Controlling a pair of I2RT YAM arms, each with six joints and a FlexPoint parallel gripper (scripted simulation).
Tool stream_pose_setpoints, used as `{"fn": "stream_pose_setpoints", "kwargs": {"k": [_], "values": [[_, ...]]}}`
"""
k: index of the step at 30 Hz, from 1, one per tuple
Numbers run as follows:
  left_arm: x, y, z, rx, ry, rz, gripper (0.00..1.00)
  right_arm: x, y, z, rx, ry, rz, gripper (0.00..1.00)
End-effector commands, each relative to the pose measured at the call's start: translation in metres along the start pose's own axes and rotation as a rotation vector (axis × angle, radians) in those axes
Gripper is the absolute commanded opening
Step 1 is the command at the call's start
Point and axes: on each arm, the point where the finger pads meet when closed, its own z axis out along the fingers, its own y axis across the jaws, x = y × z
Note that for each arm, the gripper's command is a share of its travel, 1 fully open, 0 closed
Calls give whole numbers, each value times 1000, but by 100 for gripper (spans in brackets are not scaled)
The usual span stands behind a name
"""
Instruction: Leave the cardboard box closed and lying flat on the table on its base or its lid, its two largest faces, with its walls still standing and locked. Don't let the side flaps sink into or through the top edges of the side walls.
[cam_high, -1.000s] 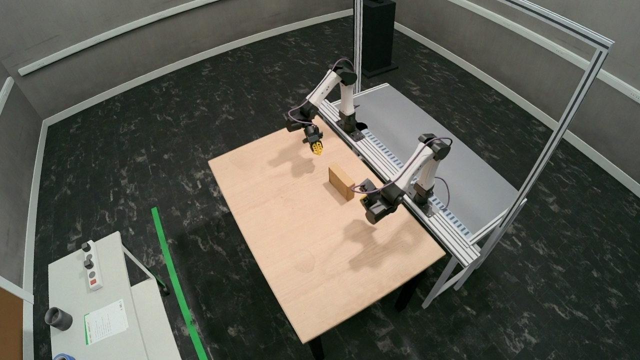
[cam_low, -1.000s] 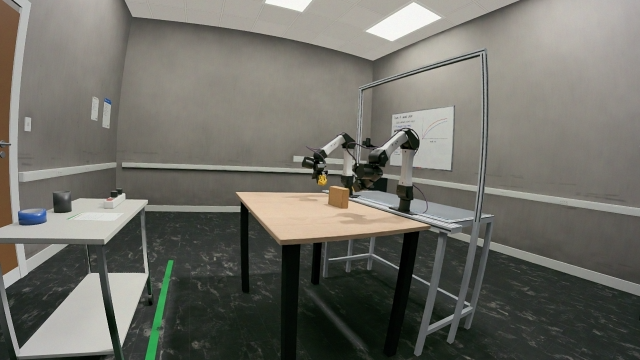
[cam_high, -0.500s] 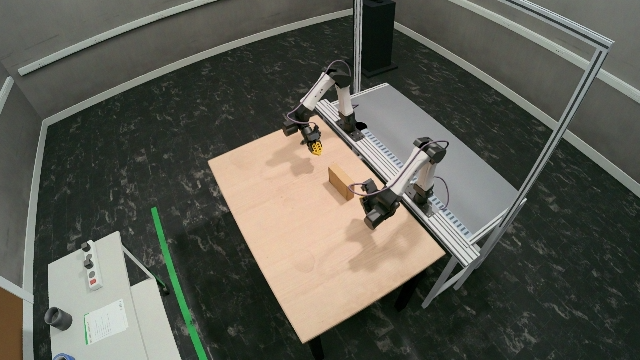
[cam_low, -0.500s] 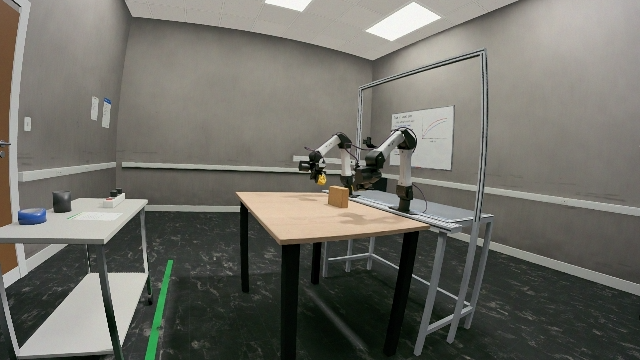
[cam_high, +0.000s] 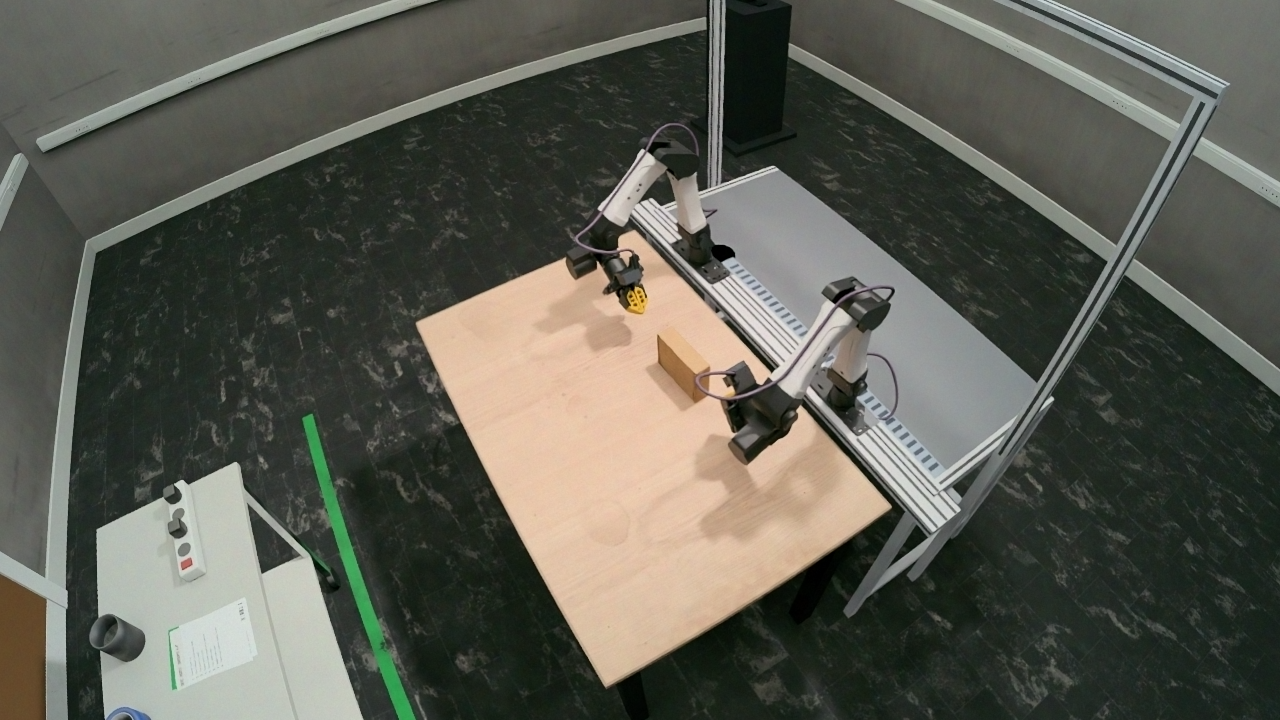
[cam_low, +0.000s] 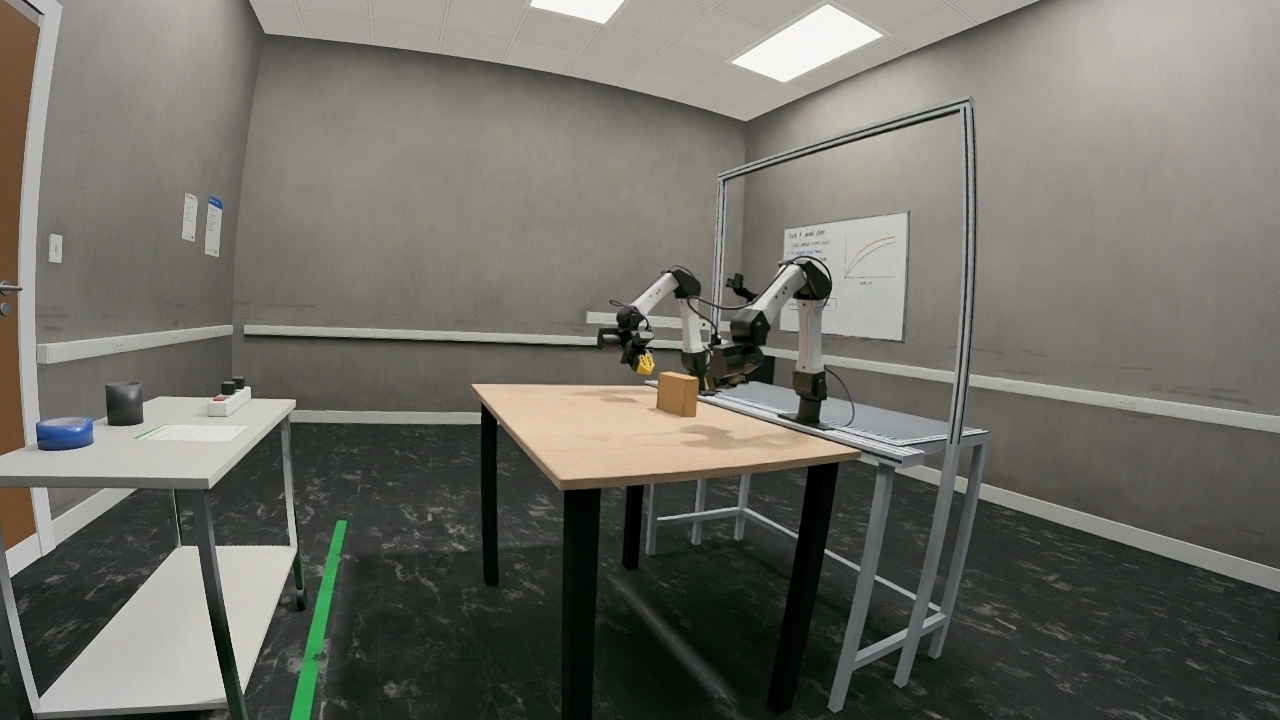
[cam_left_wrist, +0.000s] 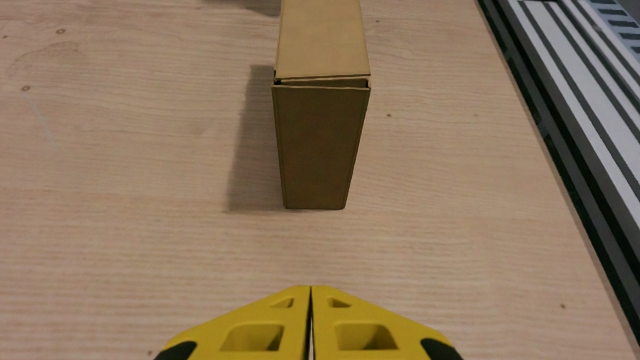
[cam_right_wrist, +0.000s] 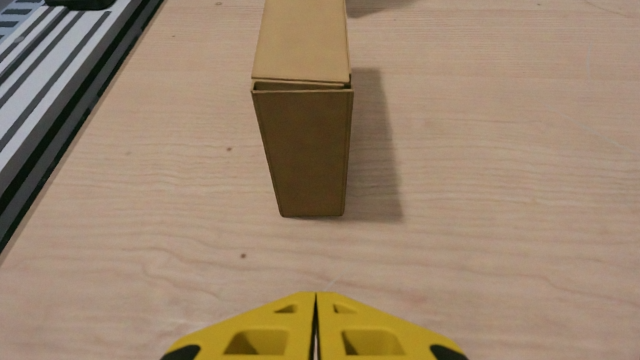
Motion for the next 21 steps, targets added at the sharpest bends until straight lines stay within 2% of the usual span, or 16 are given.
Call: {"fn": "stream_pose_setpoints", "kwargs": {"k": [1,3,21], "values": [[-4,13,3,-15,-7,38,0,3,-1,6,-6,-14,-8,0],[-3,13,5,-7,-8,22,0,-4,-12,4,6,-14,-20,0],[-3,16,23,46,-9,-72,0,-2,-13,22,-52,-14,80,0]]}}
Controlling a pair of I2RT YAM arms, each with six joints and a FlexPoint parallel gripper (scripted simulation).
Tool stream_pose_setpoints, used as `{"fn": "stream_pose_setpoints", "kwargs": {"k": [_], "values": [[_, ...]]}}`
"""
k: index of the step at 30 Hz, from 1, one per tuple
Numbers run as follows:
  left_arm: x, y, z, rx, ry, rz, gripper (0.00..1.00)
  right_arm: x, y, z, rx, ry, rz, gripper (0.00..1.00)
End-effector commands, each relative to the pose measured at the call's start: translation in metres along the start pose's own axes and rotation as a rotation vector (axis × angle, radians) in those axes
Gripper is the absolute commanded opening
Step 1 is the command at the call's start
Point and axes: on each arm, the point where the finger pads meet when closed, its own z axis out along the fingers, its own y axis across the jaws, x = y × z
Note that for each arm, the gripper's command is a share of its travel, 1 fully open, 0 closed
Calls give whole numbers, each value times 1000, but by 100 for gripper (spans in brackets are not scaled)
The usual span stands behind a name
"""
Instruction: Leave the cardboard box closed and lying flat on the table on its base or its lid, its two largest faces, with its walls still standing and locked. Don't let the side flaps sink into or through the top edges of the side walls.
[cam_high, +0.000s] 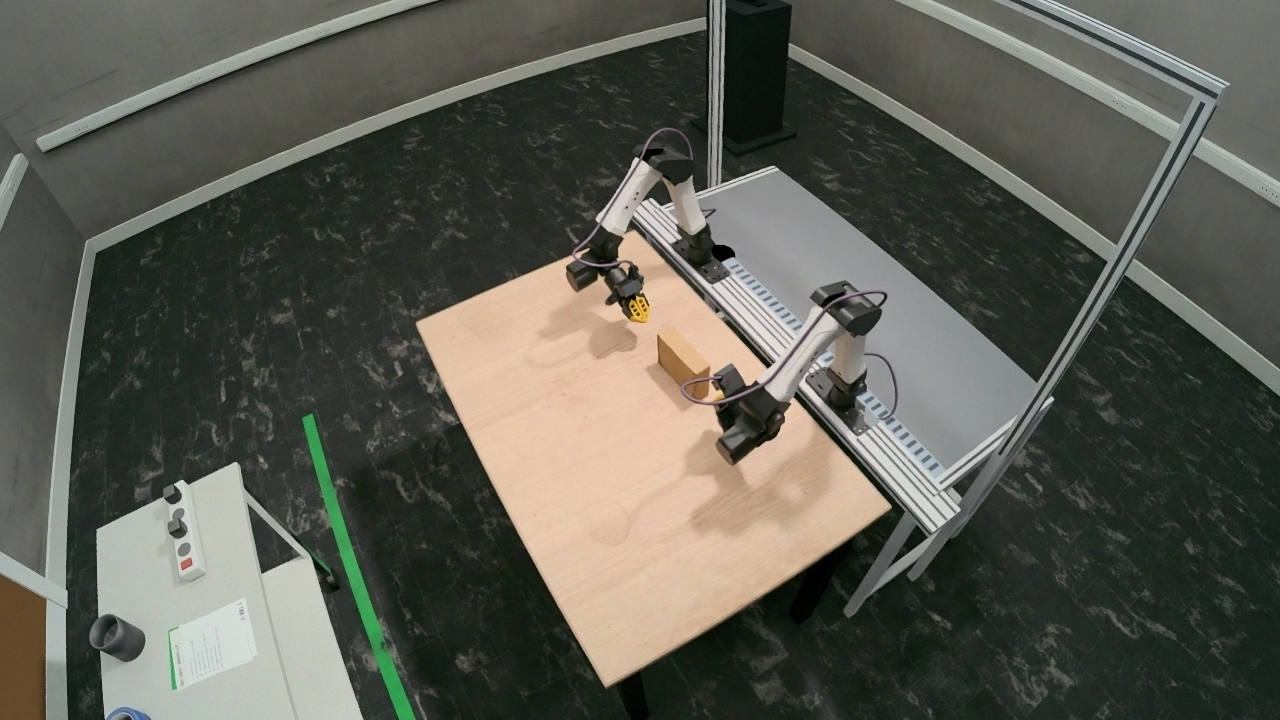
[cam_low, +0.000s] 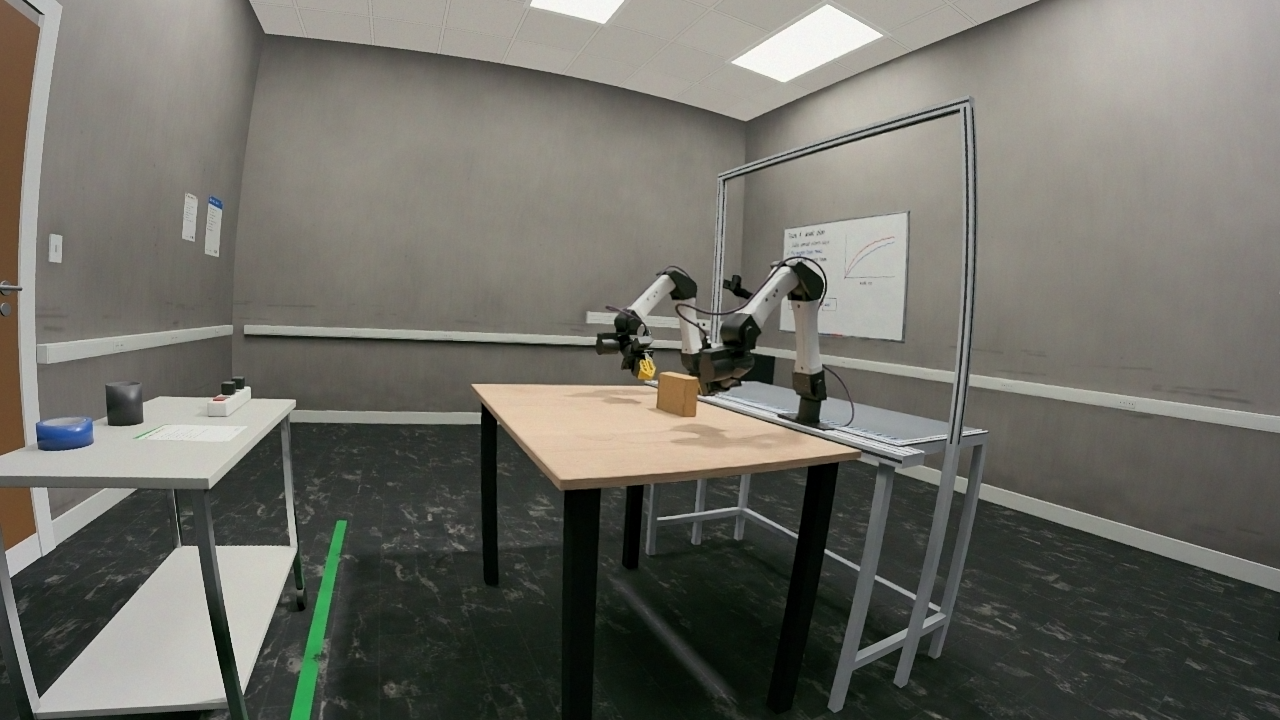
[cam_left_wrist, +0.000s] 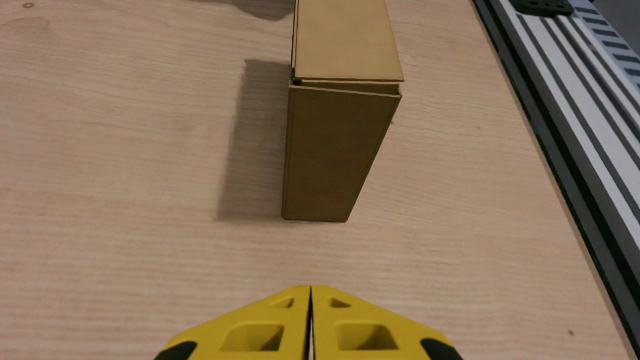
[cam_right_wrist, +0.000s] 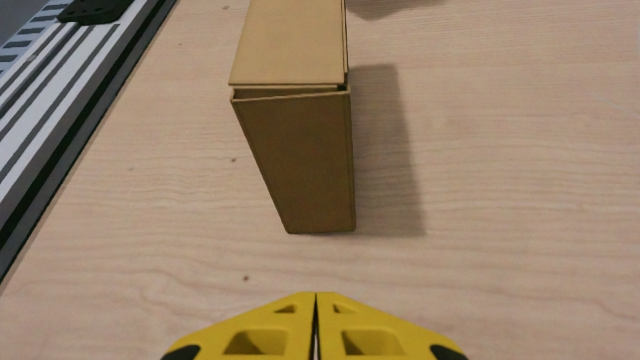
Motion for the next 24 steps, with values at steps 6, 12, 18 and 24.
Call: {"fn": "stream_pose_setpoints", "kwargs": {"k": [6,12,18,24], "values": [[-5,9,10,18,-12,-31,0,-5,-10,6,-11,-16,47,0],[-5,10,17,39,-12,-68,0,-4,-10,13,-35,-16,88,0],[-5,10,22,54,-12,-92,0,-4,-10,17,-51,-15,116,0],[-5,11,29,76,-12,-130,0,-4,-9,24,-76,-15,159,0]]}}
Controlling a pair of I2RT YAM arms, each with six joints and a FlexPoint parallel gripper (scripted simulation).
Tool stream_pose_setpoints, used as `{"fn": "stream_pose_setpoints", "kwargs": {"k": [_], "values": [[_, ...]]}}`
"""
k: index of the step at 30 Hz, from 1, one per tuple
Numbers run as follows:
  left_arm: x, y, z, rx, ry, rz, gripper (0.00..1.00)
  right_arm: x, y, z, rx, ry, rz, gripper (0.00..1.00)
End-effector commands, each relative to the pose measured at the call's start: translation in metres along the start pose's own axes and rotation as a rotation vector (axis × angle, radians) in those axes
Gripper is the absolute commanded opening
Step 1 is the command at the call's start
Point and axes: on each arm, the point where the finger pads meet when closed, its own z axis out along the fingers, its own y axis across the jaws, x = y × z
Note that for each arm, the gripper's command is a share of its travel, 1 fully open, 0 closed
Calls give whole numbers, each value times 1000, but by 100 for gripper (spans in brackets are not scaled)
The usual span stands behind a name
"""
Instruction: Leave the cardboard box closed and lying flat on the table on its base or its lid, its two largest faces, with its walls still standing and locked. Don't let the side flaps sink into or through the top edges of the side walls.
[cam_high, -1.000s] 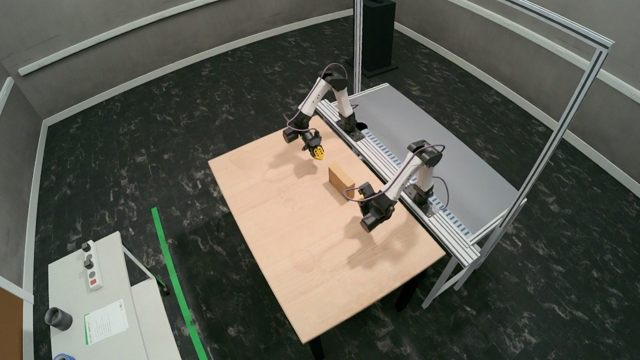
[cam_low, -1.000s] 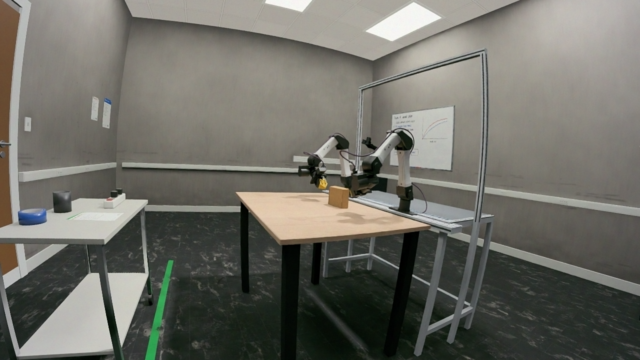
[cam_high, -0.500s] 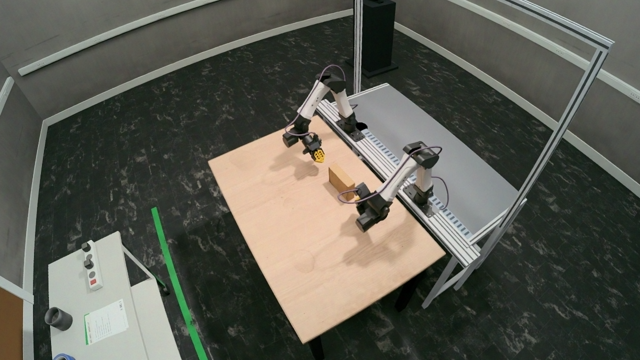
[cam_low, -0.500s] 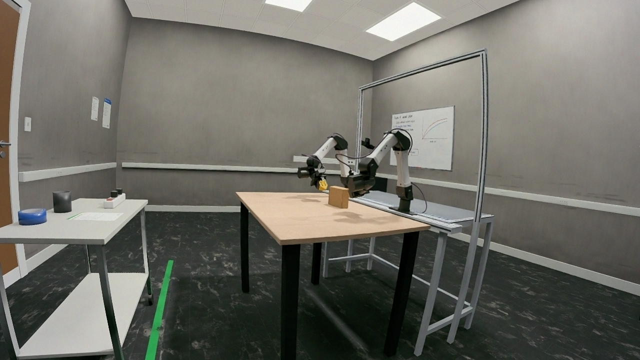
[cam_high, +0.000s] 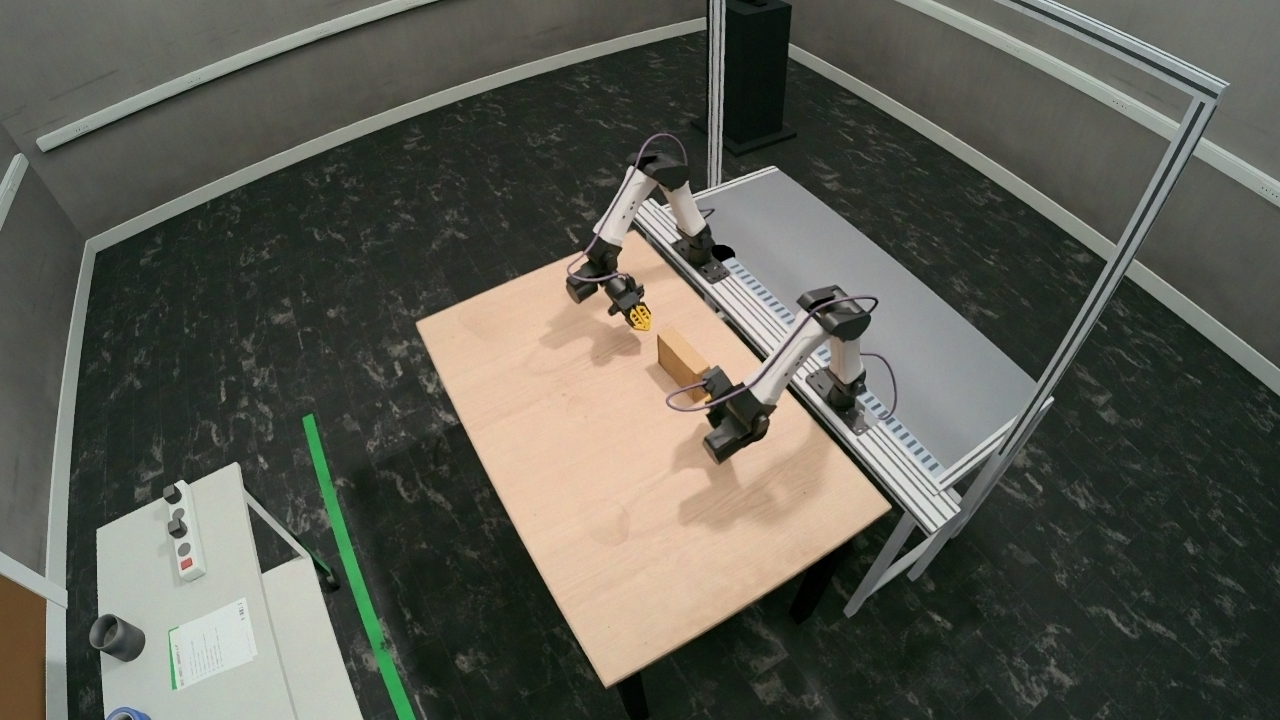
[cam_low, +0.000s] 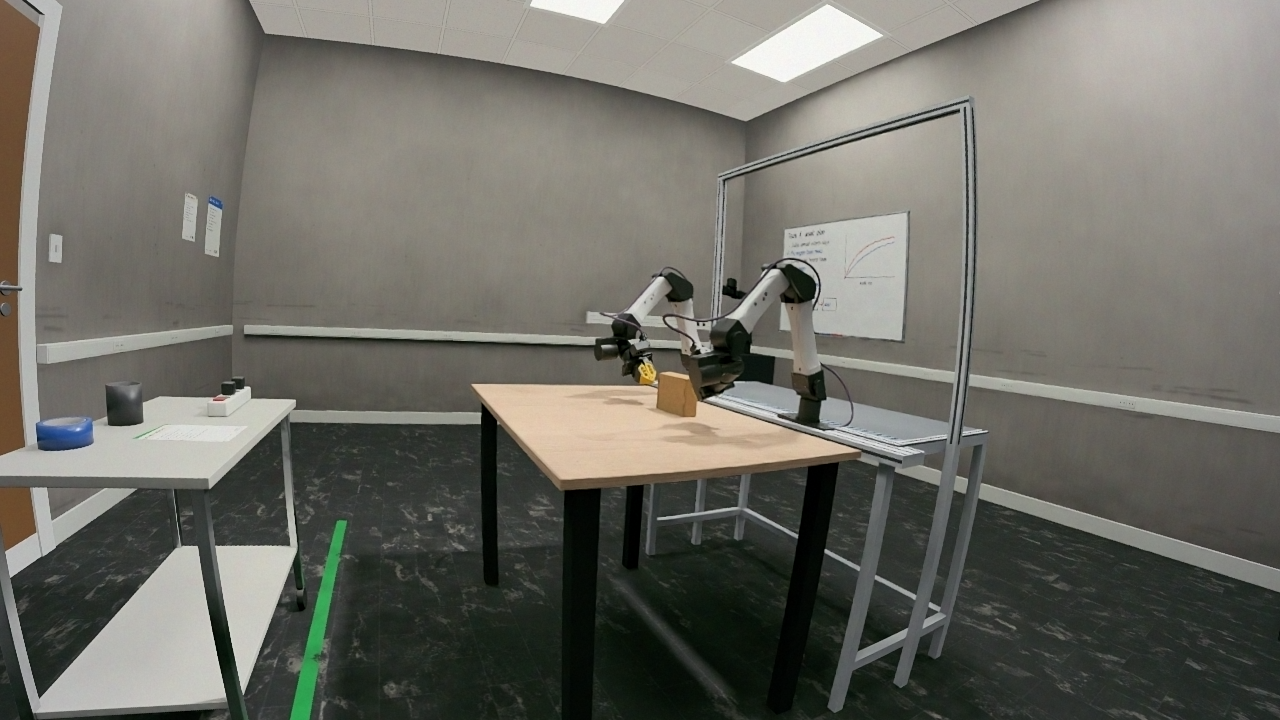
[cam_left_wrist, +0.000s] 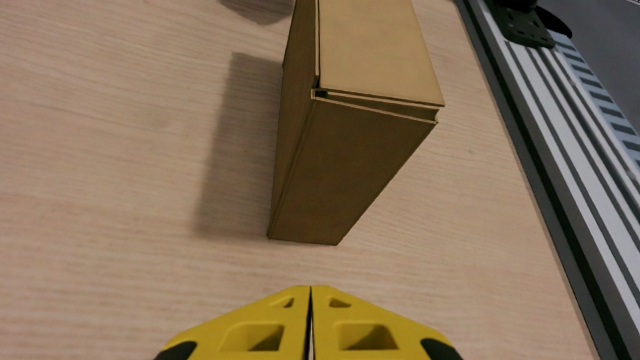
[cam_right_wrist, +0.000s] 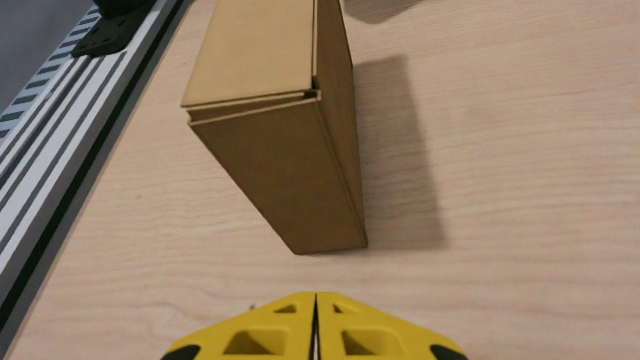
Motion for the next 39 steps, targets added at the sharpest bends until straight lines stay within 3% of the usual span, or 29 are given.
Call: {"fn": "stream_pose_setpoints", "kwargs": {"k": [1,39], "values": [[-6,6,7,13,-12,-12,0,-6,-3,5,-21,-13,34,0],[-5,6,47,135,-11,-222,0,-5,-3,45,-144,-10,246,0]]}}
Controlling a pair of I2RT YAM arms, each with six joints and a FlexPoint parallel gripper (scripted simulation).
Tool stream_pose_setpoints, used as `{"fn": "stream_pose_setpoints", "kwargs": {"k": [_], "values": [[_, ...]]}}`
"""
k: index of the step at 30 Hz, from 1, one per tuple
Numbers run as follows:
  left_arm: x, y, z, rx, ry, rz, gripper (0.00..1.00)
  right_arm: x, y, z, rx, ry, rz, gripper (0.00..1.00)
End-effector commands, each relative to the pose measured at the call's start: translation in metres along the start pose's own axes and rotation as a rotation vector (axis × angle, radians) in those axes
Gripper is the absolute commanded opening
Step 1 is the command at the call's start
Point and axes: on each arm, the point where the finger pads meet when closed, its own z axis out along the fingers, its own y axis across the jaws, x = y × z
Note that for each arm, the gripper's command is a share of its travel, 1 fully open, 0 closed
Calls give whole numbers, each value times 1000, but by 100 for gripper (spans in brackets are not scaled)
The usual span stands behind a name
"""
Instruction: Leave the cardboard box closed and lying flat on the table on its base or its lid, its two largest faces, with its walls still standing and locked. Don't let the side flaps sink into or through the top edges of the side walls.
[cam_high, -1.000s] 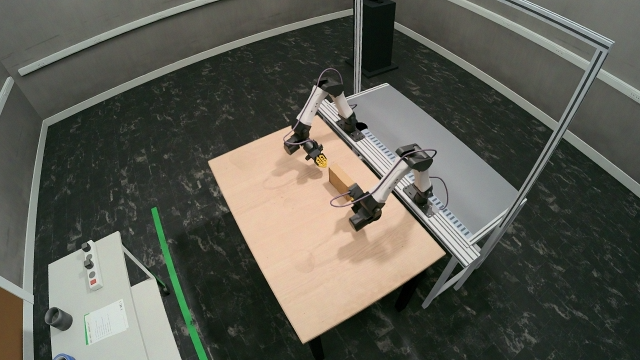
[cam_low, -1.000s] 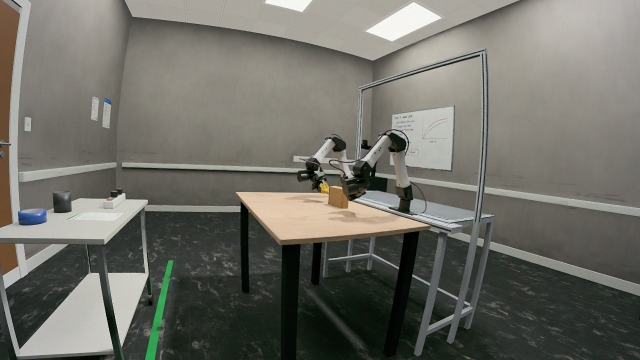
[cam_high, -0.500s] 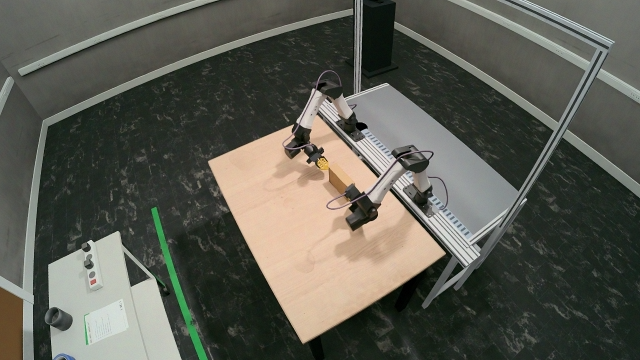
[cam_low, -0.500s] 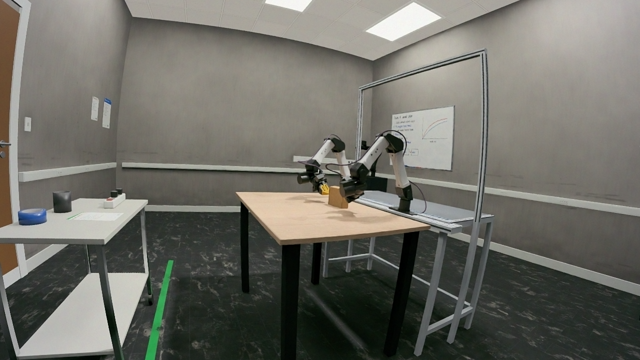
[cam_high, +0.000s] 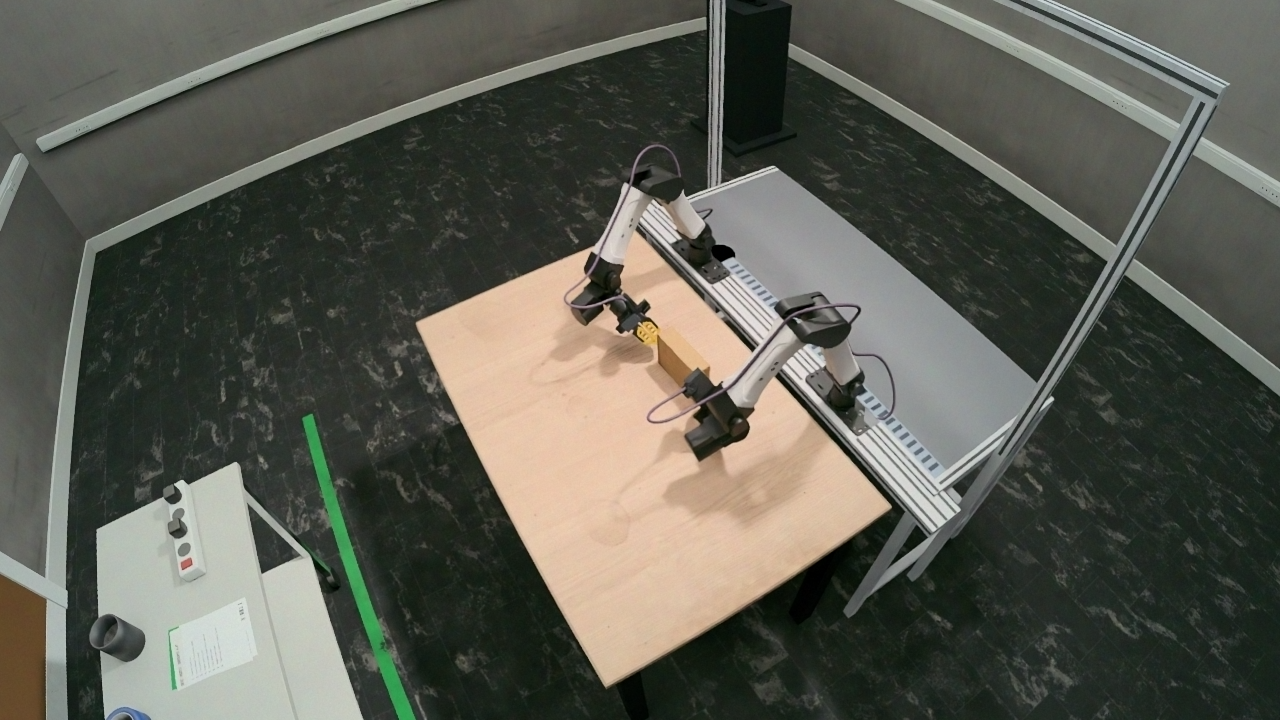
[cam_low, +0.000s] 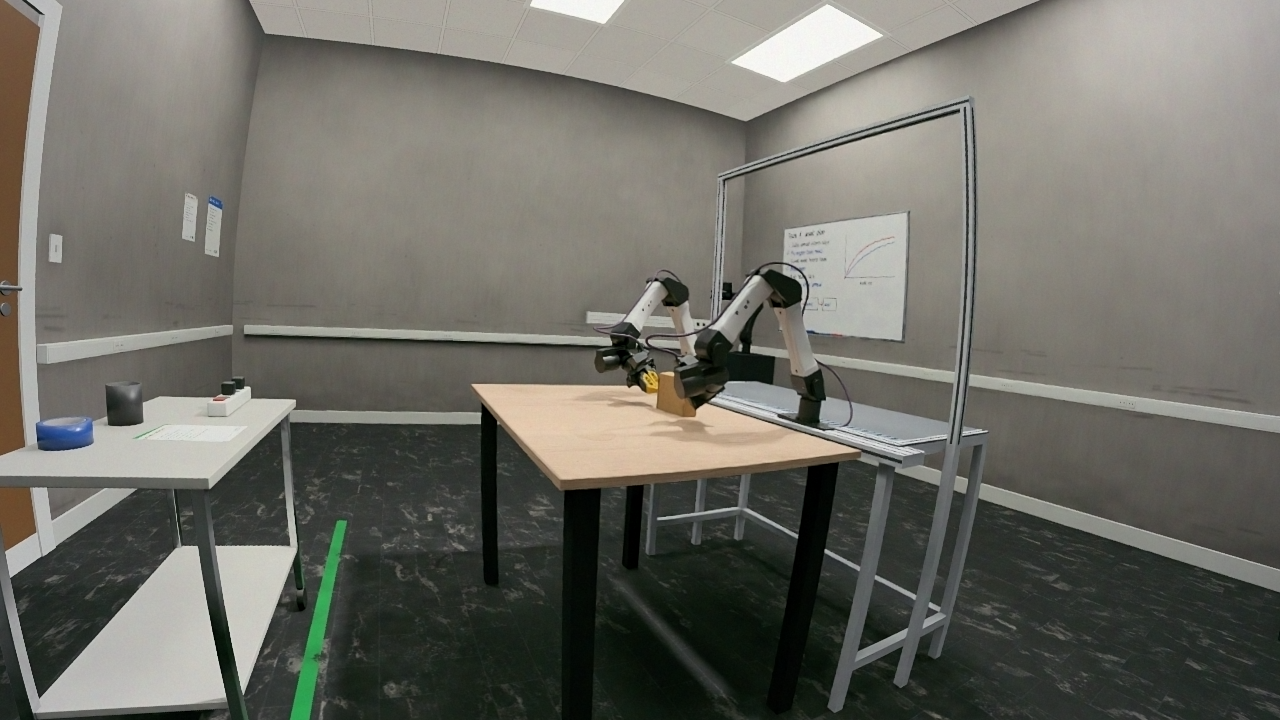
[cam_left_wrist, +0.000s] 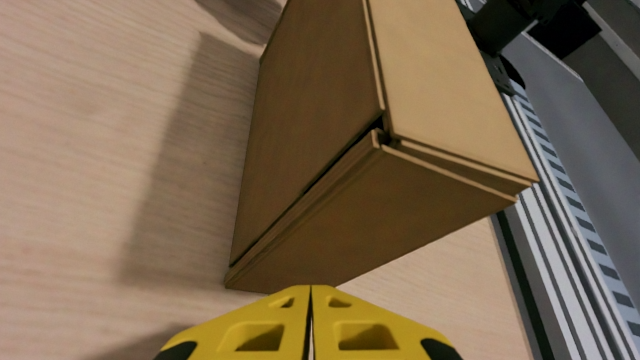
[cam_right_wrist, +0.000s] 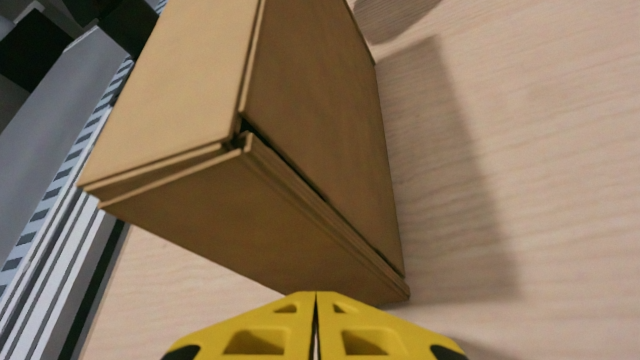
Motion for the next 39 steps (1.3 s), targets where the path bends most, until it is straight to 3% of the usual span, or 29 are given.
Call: {"fn": "stream_pose_setpoints", "kwargs": {"k": [1,39], "values": [[-7,5,6,13,-13,-7,0,-5,-2,3,-22,-13,37,0],[-13,-4,7,4,-16,15,0,-10,5,4,-6,-20,4,0]]}}
